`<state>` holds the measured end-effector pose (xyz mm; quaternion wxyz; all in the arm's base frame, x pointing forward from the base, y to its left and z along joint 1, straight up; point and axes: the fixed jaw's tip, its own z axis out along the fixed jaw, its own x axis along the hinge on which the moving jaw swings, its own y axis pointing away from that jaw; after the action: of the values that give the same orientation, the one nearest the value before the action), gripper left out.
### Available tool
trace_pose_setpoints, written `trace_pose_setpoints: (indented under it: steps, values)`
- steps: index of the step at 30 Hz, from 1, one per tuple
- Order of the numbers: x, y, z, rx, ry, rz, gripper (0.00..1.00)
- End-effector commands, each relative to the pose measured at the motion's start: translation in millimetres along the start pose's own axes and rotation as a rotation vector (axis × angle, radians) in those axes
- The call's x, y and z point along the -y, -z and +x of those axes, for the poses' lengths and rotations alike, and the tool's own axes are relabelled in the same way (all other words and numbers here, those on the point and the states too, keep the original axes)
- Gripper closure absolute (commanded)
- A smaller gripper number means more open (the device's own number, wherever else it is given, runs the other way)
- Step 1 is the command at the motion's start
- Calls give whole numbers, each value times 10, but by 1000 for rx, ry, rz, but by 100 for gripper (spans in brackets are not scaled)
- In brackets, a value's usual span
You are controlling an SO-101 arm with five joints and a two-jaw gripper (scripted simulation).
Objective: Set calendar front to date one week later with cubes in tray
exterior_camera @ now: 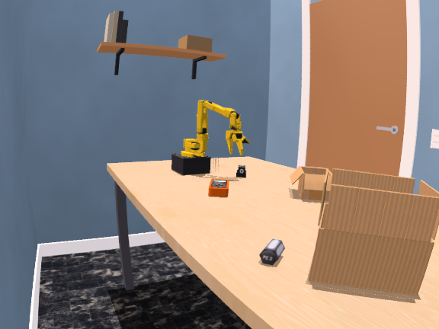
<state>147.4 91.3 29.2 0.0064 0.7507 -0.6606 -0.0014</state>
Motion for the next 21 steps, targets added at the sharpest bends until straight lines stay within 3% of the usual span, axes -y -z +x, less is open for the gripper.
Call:
trace_pose_setpoints:
  steps: [1, 21]
  values:
    - [-15, 56, 140, 3, -208, 2, 64]
    - [-136, 208, 651, 7, -1159, -2, 64]
